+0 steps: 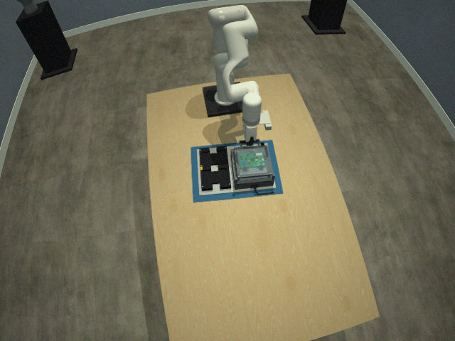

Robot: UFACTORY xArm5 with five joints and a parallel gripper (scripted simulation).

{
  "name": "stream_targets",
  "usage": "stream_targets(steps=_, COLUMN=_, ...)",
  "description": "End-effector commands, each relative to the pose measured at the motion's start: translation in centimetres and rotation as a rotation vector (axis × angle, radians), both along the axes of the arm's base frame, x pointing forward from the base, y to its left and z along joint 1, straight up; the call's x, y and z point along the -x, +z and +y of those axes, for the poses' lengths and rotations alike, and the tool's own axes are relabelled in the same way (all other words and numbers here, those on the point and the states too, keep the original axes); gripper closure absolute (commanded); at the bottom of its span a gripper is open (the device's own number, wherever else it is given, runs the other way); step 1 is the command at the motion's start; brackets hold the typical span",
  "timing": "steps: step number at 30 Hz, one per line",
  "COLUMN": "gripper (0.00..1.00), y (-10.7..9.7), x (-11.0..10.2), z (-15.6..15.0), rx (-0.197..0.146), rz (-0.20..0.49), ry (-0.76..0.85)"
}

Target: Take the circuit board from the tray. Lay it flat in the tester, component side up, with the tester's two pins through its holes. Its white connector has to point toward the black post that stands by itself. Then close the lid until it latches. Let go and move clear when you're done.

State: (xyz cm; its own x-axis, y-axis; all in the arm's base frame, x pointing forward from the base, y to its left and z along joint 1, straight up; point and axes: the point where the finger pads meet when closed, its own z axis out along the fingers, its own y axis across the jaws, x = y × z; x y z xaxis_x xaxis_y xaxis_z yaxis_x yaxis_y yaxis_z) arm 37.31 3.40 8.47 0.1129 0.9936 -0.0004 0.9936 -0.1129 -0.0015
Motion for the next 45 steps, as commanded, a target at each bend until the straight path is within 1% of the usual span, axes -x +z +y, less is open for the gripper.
stream_targets(steps=1, gripper=1.0, y=0.01, x=-0.07, z=0.01, rx=0.0, rz=-0.002, ry=0.0)
stream_targets(steps=45, gripper=1.0, y=-0.69, x=-0.07, z=0.01, rx=0.0, rz=-0.002, ry=0.0)
